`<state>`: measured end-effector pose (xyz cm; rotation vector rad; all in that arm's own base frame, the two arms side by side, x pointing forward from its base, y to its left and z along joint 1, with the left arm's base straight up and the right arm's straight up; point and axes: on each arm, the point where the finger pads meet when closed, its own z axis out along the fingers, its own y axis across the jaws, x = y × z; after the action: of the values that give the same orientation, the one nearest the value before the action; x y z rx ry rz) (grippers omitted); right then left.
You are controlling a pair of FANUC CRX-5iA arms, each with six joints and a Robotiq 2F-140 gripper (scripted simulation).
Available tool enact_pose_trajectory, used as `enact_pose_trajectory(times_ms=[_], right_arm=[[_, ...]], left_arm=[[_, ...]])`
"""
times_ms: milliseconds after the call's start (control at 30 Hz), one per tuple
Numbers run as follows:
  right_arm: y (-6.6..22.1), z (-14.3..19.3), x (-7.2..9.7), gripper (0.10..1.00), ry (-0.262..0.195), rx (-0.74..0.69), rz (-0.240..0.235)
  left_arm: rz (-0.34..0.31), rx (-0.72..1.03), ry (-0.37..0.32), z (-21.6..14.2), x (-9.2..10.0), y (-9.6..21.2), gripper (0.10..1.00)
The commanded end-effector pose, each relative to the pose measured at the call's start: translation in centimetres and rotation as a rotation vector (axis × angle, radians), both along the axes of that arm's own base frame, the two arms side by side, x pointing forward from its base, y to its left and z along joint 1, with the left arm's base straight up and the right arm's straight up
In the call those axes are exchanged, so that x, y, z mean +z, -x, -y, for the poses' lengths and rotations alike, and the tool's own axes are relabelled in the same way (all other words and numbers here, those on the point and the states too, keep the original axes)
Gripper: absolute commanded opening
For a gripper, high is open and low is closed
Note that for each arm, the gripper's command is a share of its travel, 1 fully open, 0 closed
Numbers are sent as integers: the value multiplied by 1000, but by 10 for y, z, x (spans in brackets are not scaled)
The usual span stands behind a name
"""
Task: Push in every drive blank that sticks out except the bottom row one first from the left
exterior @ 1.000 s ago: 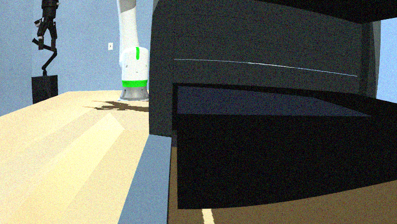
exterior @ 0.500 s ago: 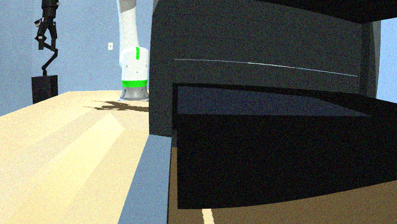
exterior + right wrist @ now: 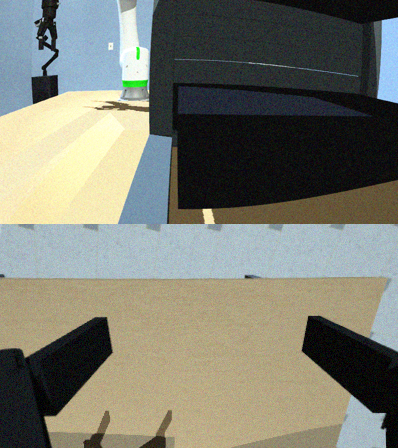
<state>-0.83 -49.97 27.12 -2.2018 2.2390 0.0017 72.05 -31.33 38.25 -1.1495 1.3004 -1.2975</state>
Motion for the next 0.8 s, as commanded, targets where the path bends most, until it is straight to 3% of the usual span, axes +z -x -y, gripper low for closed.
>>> enact_pose_trajectory(times_ms=[0,767], right_arm=[[0,0,1,1000,2,0,0],[0,0,1,1000,2,0,0]], left_arm=[[2,0,1,0,1,0,99],[2,0,1,1,1,-6,99]])
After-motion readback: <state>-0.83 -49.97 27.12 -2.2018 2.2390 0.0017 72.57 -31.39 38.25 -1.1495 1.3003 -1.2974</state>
